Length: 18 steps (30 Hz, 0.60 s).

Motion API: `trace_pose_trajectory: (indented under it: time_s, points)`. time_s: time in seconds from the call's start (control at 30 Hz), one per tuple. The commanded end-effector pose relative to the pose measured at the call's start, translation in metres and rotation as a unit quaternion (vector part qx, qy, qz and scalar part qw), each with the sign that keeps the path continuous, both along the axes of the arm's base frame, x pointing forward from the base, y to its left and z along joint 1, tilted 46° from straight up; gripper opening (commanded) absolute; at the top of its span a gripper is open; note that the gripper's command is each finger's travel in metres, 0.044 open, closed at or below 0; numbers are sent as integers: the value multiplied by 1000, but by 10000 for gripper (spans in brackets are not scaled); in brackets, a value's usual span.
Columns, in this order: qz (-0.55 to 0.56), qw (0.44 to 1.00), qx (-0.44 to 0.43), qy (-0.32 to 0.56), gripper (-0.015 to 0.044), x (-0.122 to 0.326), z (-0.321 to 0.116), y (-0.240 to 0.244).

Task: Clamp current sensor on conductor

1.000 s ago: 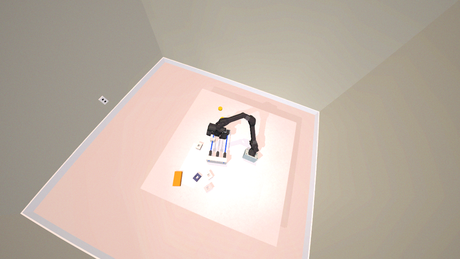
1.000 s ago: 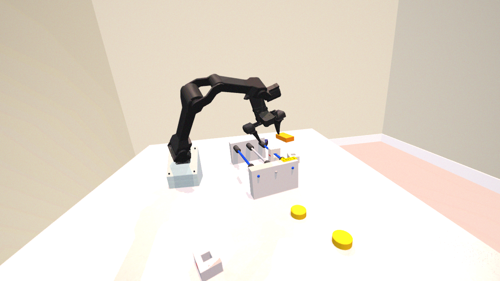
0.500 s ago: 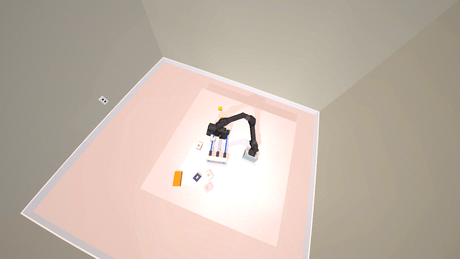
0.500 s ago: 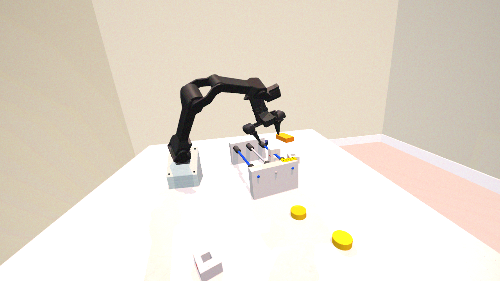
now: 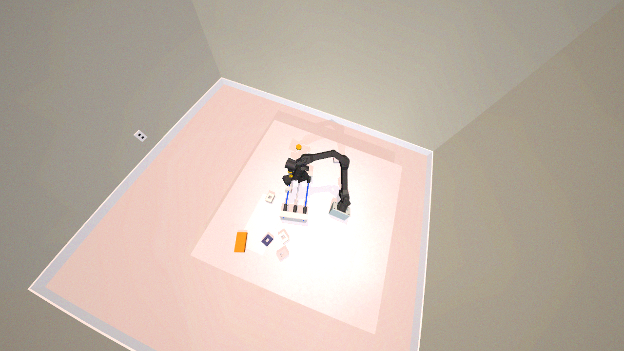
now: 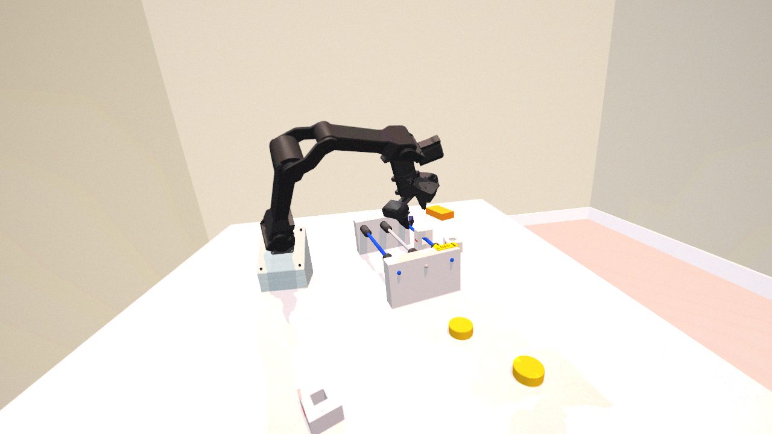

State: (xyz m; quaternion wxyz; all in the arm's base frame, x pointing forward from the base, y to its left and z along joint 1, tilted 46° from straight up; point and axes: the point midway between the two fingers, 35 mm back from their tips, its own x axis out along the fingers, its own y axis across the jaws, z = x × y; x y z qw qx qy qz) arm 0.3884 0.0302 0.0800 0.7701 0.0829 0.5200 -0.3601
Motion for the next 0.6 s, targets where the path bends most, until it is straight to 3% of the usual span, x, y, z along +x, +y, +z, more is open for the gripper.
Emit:
trace_pose_trajectory:
  time_s: [0.0,0.17,0.33,0.57]
  points:
    - [191,976,42,94,440,-5,12,-17]
    - [383,912,66,133,440,-9,29,-29]
    - [568,810,59,131,440,-13,49,-40]
    - [723,684,14,92,440,-18,74,-50]
